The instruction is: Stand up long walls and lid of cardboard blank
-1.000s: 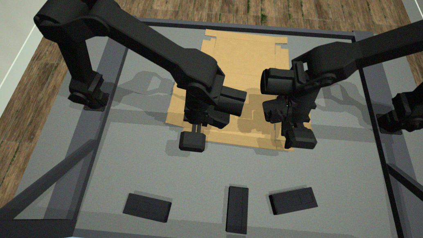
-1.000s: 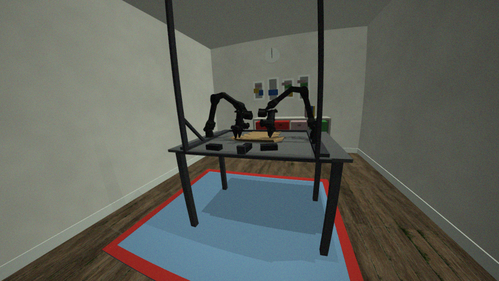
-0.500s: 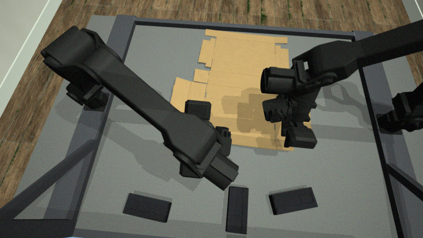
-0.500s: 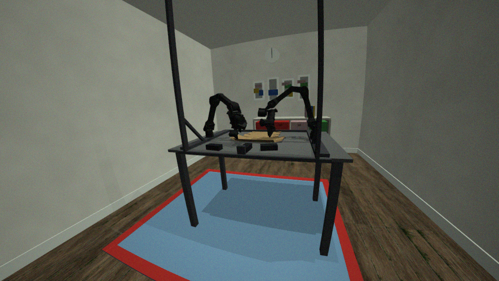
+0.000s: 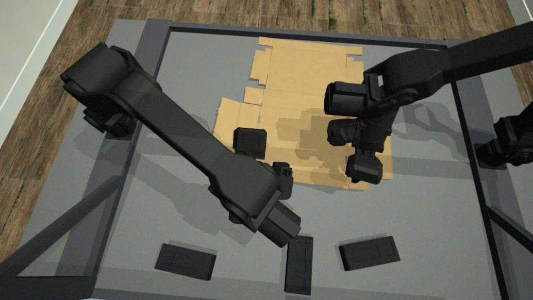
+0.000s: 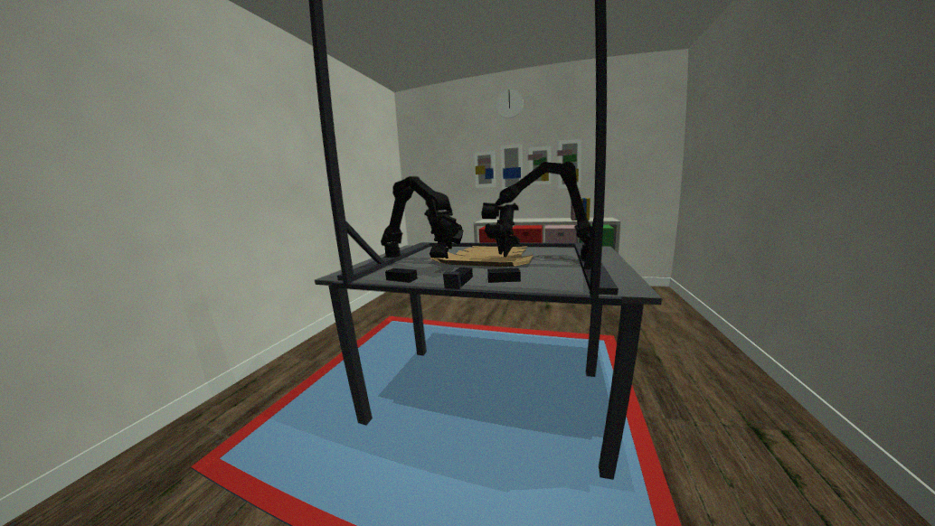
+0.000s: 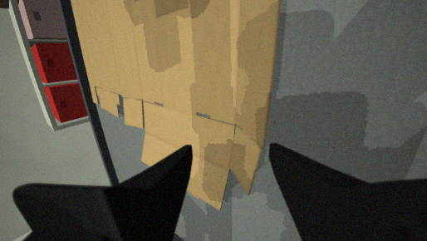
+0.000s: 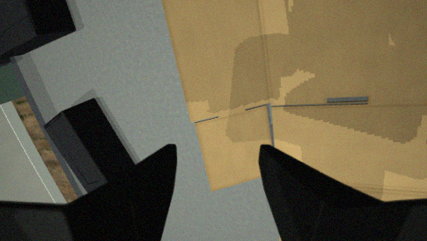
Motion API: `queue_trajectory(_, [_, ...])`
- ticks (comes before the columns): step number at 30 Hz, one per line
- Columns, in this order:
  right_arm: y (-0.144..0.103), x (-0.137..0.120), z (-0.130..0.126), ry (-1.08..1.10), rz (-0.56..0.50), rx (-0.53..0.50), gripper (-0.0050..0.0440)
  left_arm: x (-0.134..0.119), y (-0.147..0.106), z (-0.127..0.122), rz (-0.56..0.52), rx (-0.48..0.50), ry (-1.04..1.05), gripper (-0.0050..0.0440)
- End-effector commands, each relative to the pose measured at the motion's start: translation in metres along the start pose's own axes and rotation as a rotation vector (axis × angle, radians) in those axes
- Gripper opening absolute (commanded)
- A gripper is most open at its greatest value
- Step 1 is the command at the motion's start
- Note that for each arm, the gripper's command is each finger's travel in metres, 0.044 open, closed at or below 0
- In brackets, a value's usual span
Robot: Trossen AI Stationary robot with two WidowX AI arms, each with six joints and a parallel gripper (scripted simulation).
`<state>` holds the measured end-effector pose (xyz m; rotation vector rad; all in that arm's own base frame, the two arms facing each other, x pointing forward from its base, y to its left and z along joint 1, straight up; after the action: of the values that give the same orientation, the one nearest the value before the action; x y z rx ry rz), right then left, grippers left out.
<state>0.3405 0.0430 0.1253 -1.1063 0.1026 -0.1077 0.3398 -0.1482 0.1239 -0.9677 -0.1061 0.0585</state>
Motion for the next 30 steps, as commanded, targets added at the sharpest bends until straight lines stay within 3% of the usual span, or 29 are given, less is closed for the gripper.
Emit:
queue_trajectory(1, [-0.007, 0.013, -0.001, 0.233, -0.021, -0.005, 0.0196, 0.002, -0.006, 0.003, -0.017, -0.008, -0.013, 0.0156])
queue_trajectory(5, [-0.006, 0.02, -0.005, 0.432, -0.019, -0.008, 0.0196, 0.002, -0.006, 0.003, -0.017, -0.008, -0.013, 0.006])
queue_trajectory(7, [-0.006, 0.02, -0.005, 0.432, -0.019, -0.008, 0.0196, 0.002, -0.006, 0.003, -0.017, -0.008, -0.013, 0.006])
queue_trajectory(10, [-0.005, 0.026, -0.01, 0.646, -0.018, -0.012, 0.0196, 0.002, -0.006, 0.003, -0.017, -0.008, -0.013, 0.0])
queue_trajectory(22, [-0.003, 0.043, -0.022, 1.239, -0.019, -0.023, 0.0196, 0.002, -0.006, 0.003, -0.017, -0.008, -0.013, 0.0])
queue_trajectory(30, [-0.002, 0.045, -0.024, 1.294, -0.02, -0.024, 0.0196, 0.002, -0.006, 0.003, -0.017, -0.008, -0.013, 0.0])
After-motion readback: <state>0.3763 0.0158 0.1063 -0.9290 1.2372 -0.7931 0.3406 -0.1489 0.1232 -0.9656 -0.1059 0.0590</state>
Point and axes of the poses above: on each arm, the point midway between the two fingers, 35 mm back from their tips, its own y axis out along the fingers, its own z axis across the jaws, x = y × z, the point moved 7 cm from there along -y, back along the fingers, and after that the axes turned 7 degrees about -y, right-handed, at the moved point
